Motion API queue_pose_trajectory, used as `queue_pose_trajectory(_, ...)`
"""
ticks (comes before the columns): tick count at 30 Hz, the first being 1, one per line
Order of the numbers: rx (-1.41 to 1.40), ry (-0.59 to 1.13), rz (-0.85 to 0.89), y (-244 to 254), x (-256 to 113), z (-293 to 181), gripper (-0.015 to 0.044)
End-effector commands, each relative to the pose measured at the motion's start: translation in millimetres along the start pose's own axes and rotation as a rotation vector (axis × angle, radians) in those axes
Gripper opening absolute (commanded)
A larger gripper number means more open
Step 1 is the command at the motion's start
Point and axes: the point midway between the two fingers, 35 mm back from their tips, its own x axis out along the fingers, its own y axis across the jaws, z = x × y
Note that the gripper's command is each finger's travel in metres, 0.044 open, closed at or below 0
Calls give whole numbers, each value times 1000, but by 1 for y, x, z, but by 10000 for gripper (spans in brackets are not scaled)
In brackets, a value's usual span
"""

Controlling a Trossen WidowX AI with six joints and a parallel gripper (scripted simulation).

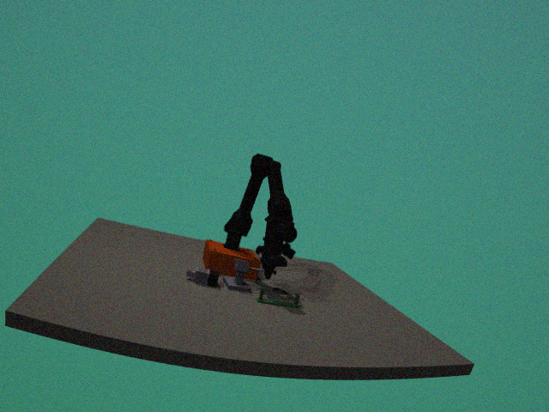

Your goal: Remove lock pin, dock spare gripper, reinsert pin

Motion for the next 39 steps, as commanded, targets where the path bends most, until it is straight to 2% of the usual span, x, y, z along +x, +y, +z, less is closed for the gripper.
queue_pose_trajectory(1, -7, -21, 1, 0, -1, 4, 0)
queue_pose_trajectory(39, -8, -22, -5, -1, -2, 32, 0)
